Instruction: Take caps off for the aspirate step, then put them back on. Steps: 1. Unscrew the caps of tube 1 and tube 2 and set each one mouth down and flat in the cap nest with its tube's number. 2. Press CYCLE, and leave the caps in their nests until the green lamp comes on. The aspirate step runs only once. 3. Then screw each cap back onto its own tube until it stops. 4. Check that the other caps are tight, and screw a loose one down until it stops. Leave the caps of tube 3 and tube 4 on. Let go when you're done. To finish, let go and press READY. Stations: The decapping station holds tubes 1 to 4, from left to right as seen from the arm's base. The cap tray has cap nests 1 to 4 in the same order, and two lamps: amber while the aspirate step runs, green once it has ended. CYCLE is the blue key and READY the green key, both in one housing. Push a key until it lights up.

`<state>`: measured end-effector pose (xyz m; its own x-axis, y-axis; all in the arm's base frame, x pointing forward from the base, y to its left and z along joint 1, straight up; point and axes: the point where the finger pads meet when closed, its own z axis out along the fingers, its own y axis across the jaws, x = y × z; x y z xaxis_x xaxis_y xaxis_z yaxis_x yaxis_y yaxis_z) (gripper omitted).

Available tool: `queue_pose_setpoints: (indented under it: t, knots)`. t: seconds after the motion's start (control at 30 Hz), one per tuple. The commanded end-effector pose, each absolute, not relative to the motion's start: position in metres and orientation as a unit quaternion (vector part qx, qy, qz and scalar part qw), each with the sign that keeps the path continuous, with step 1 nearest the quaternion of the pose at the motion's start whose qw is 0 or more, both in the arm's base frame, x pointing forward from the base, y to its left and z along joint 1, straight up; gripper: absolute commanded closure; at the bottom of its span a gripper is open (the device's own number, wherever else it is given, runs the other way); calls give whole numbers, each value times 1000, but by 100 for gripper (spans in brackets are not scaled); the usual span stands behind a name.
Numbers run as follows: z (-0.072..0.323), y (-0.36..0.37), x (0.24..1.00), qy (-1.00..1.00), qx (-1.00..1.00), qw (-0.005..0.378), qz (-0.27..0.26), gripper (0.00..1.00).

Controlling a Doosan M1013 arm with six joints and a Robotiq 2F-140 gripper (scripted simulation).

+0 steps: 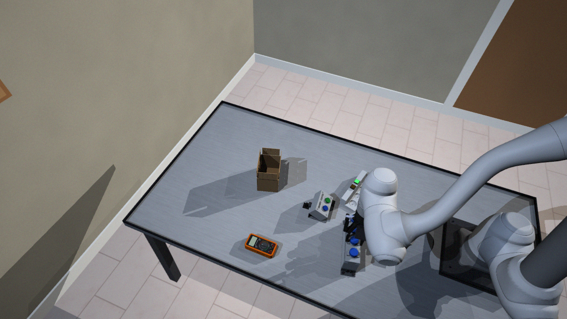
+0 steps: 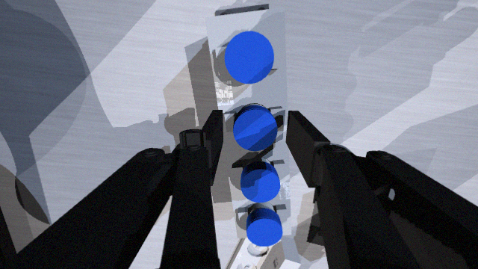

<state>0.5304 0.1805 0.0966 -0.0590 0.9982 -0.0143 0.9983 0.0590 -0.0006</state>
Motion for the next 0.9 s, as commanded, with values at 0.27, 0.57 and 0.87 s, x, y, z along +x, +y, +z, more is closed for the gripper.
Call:
queue_pose_setpoints:
  t: [0.27,0.57,0.87]
  knots:
    - [97,181,531,858,513,-1,-1,59]
    - [97,181,531,907,422,-2,-1,59]
    - [97,181,531,907,422,-2,-1,70]
